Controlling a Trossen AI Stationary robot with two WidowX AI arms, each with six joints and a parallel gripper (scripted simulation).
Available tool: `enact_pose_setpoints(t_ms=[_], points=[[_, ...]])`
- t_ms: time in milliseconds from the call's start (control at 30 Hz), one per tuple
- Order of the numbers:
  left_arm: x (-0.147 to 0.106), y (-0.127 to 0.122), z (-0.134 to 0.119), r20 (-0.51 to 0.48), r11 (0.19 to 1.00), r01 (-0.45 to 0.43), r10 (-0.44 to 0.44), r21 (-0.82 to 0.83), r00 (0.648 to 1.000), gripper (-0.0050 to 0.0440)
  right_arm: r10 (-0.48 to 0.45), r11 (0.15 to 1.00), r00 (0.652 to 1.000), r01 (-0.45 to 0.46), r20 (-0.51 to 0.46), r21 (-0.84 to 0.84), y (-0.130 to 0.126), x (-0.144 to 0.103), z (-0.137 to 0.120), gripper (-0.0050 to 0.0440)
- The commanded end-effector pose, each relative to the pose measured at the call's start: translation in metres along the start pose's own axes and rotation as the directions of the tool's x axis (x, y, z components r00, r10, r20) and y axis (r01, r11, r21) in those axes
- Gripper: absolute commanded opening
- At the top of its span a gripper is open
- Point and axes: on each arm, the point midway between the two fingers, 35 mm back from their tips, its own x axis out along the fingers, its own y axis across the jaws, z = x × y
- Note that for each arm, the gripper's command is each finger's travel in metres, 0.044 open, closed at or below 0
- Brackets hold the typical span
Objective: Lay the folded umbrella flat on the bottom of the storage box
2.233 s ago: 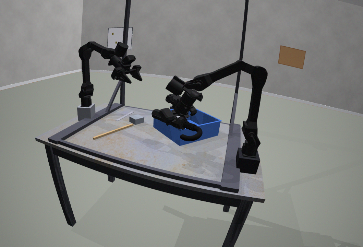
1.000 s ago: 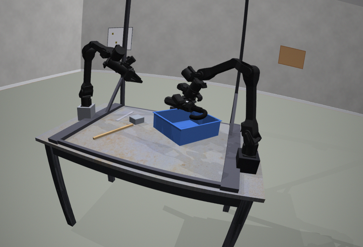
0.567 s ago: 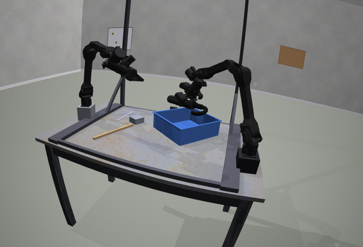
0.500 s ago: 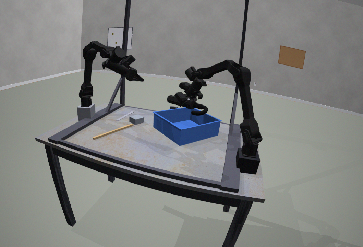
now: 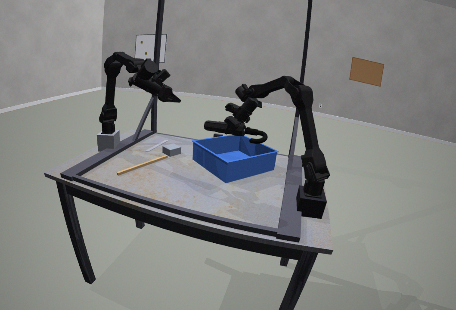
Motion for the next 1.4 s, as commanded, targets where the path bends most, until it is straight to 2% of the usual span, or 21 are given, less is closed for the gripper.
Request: enact_pose_setpoints(t_ms=[0, 233, 500, 900, 1133, 1367], points=[[-0.017, -0.002, 0.022, 0.044, 0.978, -0.09, 0.1, -0.19, 0.994, -0.005, -0.013, 1.0, 1.0, 0.013, 0.013, -0.026, 0.001, -0.006, 0.01, 0.04], [-0.016, 0.0, 0.023, 0.023, 0.928, -0.174, 0.192, -0.33, 0.981, -0.005, -0.013, 1.0, 1.0, 0.013, 0.013, -0.026, 0.001, -0.006, 0.01, 0.04], [-0.015, 0.001, 0.024, 0.011, 0.9, -0.208, 0.229, -0.384, 0.973, -0.005, -0.013, 1.0, 1.0, 0.013, 0.013, -0.026, 0.001, -0.006, 0.01, 0.04], [-0.011, -0.003, 0.016, 0.016, 0.899, -0.202, 0.226, -0.389, 0.974, -0.005, -0.013, 1.0, 1.0, 0.013, 0.013, -0.026, 0.001, -0.006, 0.01, 0.04], [0.007, -0.008, -0.002, -0.004, 0.899, -0.223, 0.24, -0.376, 0.971, -0.005, -0.013, 1.0, 1.0, 0.013, 0.013, -0.026, 0.001, -0.006, 0.01, 0.04], [0.0, -0.009, 0.006, 0.015, 0.898, -0.204, 0.227, -0.391, 0.974, -0.005, -0.013, 1.0, 1.0, 0.013, 0.013, -0.026, 0.001, -0.006, 0.01, 0.04]])
